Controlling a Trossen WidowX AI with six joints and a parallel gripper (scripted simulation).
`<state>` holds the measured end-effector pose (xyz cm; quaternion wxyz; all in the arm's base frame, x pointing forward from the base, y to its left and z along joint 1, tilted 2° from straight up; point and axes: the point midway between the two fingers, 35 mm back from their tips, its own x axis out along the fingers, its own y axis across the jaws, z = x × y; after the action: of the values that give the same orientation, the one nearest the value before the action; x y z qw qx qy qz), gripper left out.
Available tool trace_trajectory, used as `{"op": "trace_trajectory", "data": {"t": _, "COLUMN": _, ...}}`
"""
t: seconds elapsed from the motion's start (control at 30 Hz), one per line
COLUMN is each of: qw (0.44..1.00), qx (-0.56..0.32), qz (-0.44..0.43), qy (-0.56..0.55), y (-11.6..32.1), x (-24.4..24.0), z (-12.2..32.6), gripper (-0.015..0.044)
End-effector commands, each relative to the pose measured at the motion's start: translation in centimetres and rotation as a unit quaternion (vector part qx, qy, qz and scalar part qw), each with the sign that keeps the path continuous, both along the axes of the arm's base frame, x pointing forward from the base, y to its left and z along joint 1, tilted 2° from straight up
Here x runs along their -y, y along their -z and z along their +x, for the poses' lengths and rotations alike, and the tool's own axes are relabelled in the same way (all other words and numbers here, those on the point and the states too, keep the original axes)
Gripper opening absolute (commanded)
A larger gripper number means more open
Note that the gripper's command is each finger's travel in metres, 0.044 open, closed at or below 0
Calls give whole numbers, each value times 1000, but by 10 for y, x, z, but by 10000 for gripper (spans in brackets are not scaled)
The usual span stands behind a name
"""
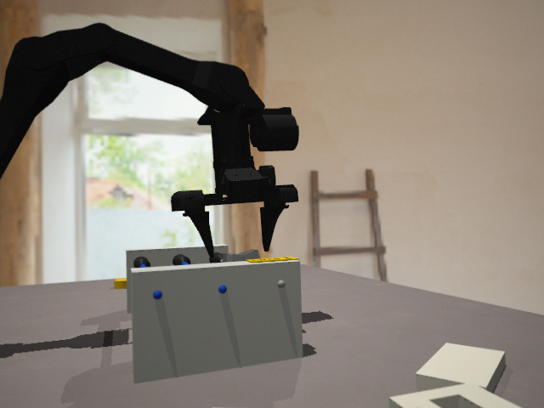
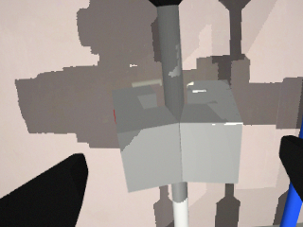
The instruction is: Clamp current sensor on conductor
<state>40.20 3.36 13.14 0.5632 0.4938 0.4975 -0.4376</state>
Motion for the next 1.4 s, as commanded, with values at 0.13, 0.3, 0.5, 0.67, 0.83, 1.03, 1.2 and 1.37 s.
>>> {"op": "trace_trajectory", "data": {"t": 0.13, "qw": 1000, "qx": 0, "qz": 0, "qy": 0, "y": 0, "x": 0, "z": 0, "gripper": 440}}
{"op": "trace_trajectory", "data": {"t": 0.3, "qw": 1000, "qx": 10, "qz": 0, "qy": 3, "y": 25, "x": 0, "z": 4, "gripper": 440}}
{"op": "trace_trajectory", "data": {"t": 0.5, "qw": 1000, "qx": 10, "qz": 0, "qy": 3, "y": 29, "x": 0, "z": 5, "gripper": 440}}
{"op": "trace_trajectory", "data": {"t": 0.67, "qw": 1000, "qx": 10, "qz": 0, "qy": 3, "y": 37, "x": 0, "z": 6, "gripper": 440}}
{"op": "trace_trajectory", "data": {"t": 0.83, "qw": 1000, "qx": 10, "qz": 0, "qy": 3, "y": 45, "x": 0, "z": 7, "gripper": 440}}
{"op": "trace_trajectory", "data": {"t": 1.03, "qw": 1000, "qx": 10, "qz": 0, "qy": 3, "y": 54, "x": 0, "z": 8, "gripper": 440}}
{"op": "trace_trajectory", "data": {"t": 1.2, "qw": 1000, "qx": 12, "qz": 1, "qy": 1, "y": 51, "x": 0, "z": 9, "gripper": 381}}
{"op": "trace_trajectory", "data": {"t": 1.37, "qw": 1000, "qx": 12, "qz": 1, "qy": 1, "y": 51, "x": 0, "z": 9, "gripper": 347}}
